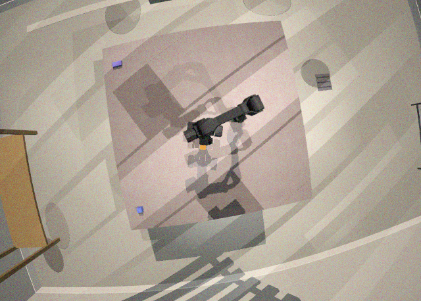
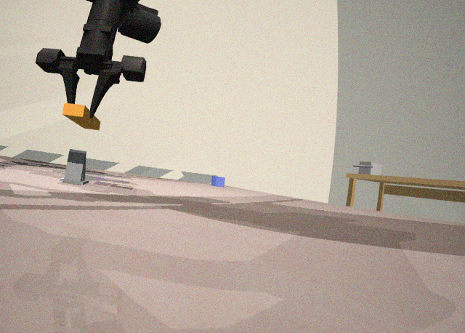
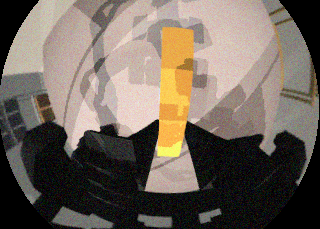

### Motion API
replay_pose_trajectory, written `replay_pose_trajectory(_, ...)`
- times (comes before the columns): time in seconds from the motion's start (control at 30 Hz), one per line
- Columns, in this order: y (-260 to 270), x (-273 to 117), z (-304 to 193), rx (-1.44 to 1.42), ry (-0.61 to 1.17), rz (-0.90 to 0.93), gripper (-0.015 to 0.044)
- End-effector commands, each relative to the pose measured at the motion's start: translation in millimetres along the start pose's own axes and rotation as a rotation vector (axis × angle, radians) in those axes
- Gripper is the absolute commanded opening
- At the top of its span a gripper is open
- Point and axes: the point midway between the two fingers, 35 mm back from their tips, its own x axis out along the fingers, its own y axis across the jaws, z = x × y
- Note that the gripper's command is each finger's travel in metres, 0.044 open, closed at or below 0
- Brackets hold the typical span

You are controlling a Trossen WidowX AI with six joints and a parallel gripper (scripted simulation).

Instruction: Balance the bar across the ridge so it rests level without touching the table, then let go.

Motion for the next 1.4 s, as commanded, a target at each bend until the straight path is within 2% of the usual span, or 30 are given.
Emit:
replay_pose_trajectory(0.0, 2.4, 8.3, 0.5, 0.002, 0.0, 0.006, 0.0)
replay_pose_trajectory(0.63, 2.5, 38.4, -0.5, 0.002, 0.0, 0.006, 0.0)
replay_pose_trajectory(1.37, 2.5, 37.4, -0.3, 0.002, 0.0, 0.006, 0.0)
